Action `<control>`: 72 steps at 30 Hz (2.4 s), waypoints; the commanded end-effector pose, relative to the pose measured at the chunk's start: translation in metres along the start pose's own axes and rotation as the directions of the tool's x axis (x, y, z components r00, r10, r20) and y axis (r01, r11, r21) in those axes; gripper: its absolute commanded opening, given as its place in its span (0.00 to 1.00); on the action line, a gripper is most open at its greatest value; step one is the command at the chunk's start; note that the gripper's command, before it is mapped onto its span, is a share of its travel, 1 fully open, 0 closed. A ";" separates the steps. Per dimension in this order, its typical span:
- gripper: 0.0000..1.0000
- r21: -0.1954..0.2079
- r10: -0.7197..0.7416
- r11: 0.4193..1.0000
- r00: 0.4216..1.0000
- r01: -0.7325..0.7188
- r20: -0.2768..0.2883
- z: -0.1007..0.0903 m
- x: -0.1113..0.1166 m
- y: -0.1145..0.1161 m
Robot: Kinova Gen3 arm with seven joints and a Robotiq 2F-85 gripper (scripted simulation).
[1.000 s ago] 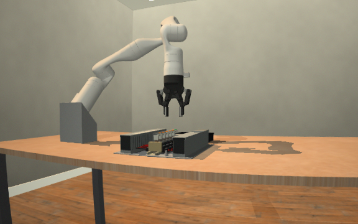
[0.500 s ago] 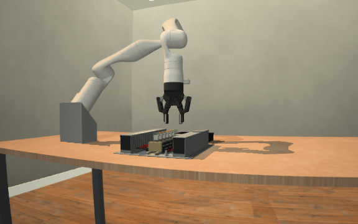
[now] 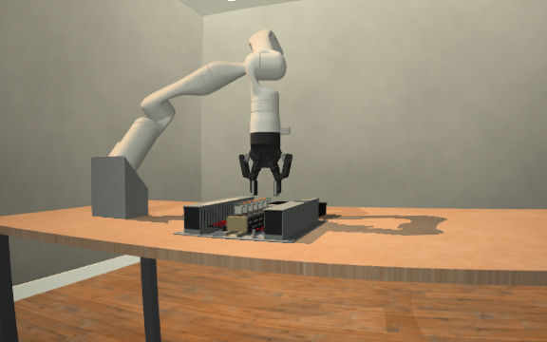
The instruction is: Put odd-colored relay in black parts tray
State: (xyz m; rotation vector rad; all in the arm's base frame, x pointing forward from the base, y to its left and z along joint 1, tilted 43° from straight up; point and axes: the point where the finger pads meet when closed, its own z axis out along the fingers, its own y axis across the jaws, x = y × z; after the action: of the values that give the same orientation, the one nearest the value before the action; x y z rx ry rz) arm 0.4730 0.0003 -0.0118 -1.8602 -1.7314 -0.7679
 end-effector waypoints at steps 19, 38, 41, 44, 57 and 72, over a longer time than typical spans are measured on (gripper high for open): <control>0.61 -0.002 0.000 1.000 1.000 0.000 0.001 -0.001 0.000 0.001; 0.61 -0.002 0.000 1.000 1.000 0.000 0.001 0.000 0.000 0.001; 0.61 -0.002 0.000 1.000 1.000 0.000 0.001 0.000 0.000 0.001; 0.61 -0.002 0.000 1.000 1.000 0.000 0.001 0.002 0.000 0.001; 0.61 -0.002 0.000 1.000 1.000 0.000 0.001 0.013 0.000 0.001; 0.61 -0.002 0.000 1.000 1.000 0.000 0.001 0.028 0.000 0.001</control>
State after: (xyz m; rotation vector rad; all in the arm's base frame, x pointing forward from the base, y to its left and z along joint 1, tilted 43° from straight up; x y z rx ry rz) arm 0.4753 0.0195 -0.0322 -1.8601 -1.7314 -0.7679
